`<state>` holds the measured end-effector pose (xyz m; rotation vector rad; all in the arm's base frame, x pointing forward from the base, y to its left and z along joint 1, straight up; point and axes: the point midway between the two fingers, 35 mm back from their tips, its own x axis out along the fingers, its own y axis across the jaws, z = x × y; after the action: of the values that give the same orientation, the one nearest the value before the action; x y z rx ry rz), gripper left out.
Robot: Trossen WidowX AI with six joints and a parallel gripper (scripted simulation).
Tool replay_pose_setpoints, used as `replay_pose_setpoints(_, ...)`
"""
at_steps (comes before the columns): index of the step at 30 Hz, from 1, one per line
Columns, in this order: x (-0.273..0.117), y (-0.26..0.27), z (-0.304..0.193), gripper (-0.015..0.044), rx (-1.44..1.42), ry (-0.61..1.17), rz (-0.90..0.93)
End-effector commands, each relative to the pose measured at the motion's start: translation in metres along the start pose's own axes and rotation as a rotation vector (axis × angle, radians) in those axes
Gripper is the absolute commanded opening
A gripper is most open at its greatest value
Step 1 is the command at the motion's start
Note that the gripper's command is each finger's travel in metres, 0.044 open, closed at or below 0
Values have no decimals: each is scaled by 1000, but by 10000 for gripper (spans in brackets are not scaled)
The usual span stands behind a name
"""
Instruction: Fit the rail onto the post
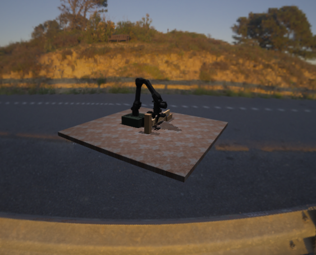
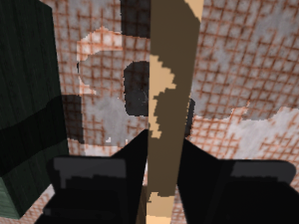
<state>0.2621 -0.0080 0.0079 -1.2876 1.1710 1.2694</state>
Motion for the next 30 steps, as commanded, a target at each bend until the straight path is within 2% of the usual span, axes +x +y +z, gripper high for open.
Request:
replay_pose_setpoints(1, -6, -3, 1, 0, 1, -7, -16)
replay_pose_setpoints(30, -9, -2, 1, 0, 1, -7, -16)
